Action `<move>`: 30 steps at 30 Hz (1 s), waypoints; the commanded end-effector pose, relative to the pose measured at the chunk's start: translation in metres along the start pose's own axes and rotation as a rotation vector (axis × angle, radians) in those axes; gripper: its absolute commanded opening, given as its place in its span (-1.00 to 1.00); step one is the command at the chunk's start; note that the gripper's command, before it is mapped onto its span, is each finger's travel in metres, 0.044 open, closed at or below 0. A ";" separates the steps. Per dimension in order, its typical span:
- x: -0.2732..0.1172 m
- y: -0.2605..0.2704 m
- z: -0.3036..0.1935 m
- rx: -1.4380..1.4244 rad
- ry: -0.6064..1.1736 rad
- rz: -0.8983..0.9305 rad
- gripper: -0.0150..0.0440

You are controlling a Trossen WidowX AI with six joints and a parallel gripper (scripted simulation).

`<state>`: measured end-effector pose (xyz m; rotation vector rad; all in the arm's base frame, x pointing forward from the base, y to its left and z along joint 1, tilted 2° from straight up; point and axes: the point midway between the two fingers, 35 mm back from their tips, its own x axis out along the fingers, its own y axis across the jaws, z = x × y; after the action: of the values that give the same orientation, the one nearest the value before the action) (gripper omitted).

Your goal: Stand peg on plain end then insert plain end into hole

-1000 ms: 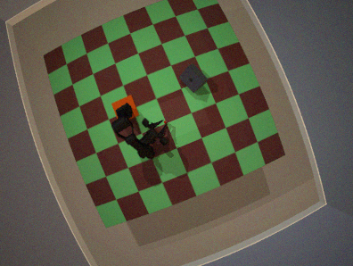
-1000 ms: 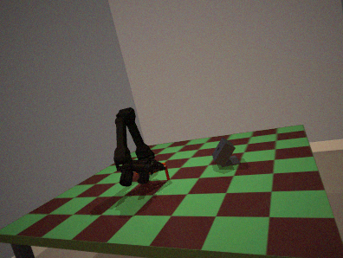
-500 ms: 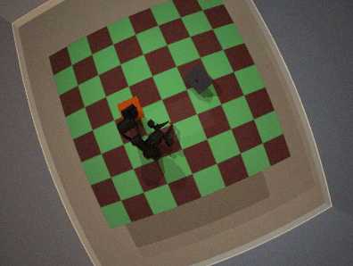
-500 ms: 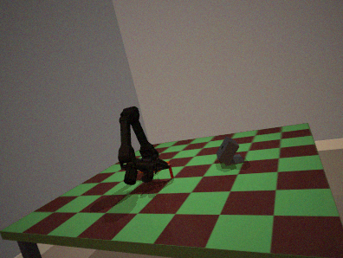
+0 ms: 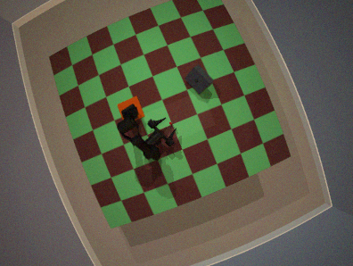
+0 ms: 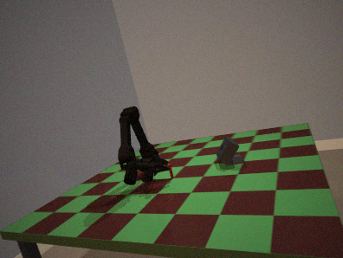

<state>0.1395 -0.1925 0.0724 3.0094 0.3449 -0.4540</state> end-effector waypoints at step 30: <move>-0.039 -0.008 -0.149 0.062 -0.104 0.059 1.00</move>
<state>0.1411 -0.1814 0.2286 3.0401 0.1865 -0.5473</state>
